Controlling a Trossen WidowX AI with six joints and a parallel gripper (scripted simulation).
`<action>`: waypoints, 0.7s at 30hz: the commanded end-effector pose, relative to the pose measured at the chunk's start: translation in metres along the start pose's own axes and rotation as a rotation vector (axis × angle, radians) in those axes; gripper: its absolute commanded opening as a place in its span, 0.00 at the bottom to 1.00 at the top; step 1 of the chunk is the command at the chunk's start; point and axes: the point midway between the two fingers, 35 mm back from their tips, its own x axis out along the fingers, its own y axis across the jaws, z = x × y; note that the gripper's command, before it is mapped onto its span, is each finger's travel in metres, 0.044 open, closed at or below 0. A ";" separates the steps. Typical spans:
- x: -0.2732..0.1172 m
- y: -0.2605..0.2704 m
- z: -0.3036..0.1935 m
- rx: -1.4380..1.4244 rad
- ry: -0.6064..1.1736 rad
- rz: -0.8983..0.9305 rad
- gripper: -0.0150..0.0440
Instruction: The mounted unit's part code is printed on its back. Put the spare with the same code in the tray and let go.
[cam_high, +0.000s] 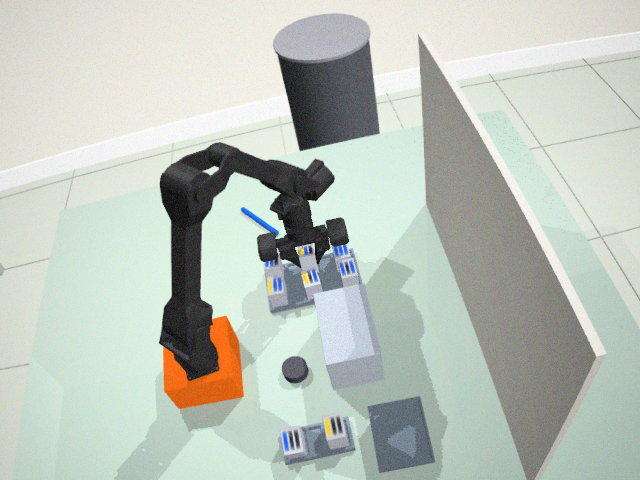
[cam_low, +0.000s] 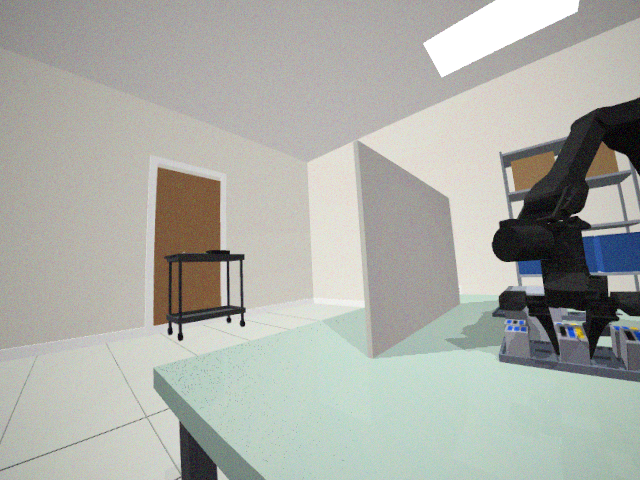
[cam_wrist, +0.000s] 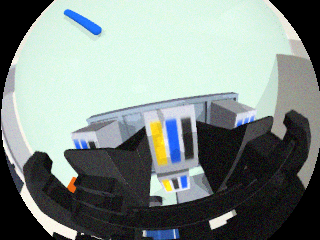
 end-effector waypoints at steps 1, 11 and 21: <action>0.000 0.000 0.000 0.000 0.000 0.000 0.46; 0.000 0.000 0.000 0.000 0.000 0.000 0.25; -0.057 -0.002 0.002 -0.004 -0.001 0.001 0.25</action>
